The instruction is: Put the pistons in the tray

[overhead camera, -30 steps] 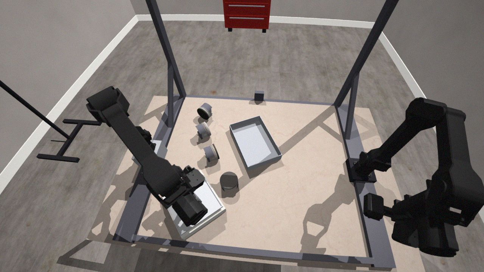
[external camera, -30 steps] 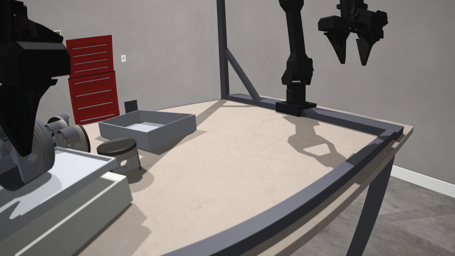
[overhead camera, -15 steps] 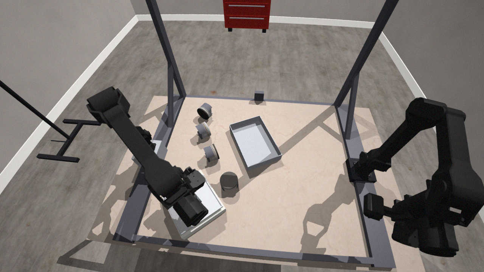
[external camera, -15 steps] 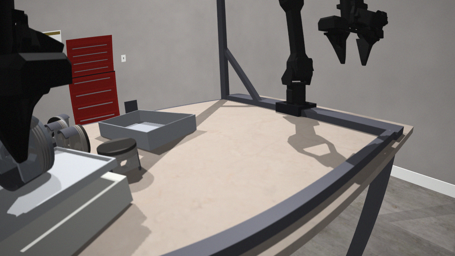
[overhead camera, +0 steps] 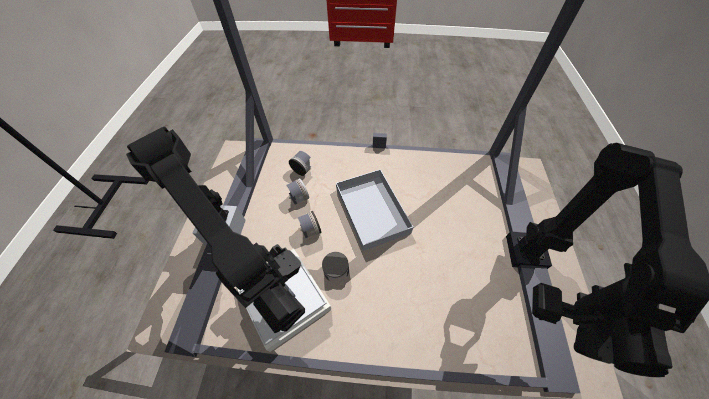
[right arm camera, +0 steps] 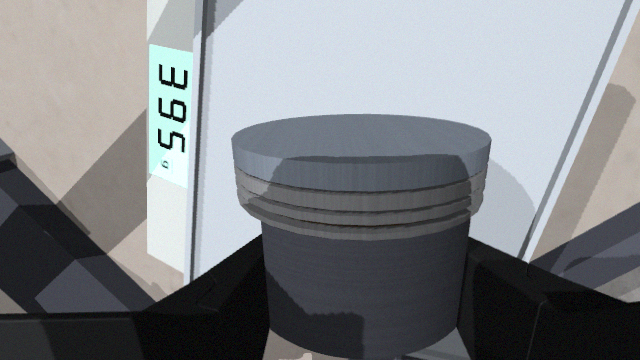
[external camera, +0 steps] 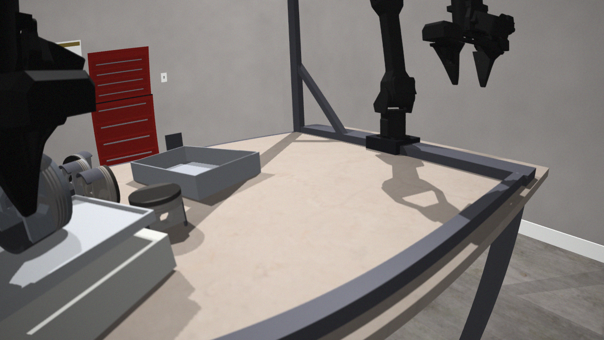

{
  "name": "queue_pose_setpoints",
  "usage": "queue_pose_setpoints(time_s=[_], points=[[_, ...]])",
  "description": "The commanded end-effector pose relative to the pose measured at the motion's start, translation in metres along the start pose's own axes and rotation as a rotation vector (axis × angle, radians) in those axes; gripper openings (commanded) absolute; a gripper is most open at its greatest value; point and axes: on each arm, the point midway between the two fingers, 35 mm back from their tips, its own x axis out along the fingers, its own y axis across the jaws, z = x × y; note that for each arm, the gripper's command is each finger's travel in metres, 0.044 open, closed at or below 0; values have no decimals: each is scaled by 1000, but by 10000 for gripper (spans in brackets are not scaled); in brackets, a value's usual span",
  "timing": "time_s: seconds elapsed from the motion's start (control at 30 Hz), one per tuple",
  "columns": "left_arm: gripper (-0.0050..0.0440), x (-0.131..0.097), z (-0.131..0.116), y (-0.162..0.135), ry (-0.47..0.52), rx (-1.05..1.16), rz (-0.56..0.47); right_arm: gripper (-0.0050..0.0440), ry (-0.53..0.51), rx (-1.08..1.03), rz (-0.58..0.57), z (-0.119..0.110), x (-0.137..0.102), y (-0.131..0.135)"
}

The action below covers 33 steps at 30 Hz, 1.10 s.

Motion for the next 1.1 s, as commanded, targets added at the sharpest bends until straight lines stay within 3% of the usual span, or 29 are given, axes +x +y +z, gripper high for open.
queue_pose_setpoints(time_s=[0.0, 1.07], points=[[400, -5, 4, 0, -18, 2, -1, 158, 1, -3, -25, 2, -6, -3], [400, -5, 4, 0, -18, 2, -1, 158, 3, -4, -47, 3, -57, 2]])
